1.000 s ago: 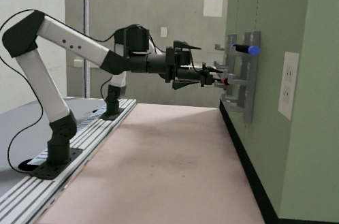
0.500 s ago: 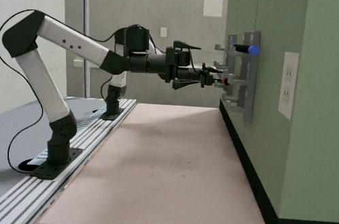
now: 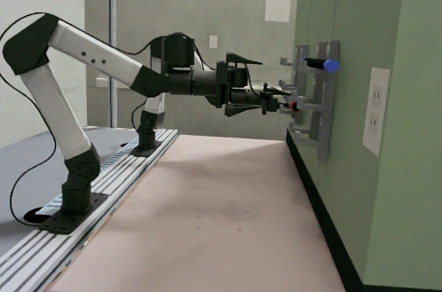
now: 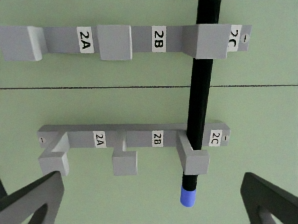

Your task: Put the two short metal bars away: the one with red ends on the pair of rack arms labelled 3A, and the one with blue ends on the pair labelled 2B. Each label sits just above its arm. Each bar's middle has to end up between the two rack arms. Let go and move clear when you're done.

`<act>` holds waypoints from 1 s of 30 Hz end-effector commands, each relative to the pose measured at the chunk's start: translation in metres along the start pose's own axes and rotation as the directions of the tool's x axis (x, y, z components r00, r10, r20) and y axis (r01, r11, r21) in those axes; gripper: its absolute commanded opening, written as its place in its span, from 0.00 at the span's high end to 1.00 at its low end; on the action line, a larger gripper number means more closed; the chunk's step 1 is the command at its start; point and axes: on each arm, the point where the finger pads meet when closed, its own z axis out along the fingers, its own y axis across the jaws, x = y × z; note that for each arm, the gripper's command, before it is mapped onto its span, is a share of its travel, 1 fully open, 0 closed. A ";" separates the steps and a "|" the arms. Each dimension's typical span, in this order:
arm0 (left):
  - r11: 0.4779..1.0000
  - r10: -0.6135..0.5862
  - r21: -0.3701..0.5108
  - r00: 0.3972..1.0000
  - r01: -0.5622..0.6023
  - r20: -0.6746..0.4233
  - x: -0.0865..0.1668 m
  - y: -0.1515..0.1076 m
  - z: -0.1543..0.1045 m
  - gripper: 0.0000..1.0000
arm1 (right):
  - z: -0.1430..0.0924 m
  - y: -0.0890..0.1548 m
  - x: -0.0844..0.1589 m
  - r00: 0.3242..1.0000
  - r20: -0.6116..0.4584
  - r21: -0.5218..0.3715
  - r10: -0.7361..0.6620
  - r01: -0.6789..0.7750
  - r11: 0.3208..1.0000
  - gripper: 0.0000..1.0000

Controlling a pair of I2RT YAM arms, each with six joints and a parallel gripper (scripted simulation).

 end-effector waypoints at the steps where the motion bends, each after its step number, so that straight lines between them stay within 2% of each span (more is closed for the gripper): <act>1: 1.000 0.000 0.015 1.000 0.000 -0.007 0.004 -0.013 0.002 1.00 | -0.001 0.011 -0.002 1.000 0.002 -0.016 -0.011 0.011 1.000 0.00; 30: 1.000 0.000 0.015 1.000 0.000 -0.007 0.004 -0.024 0.002 1.00 | -0.001 0.011 -0.002 1.000 0.002 -0.016 -0.011 0.011 1.000 0.00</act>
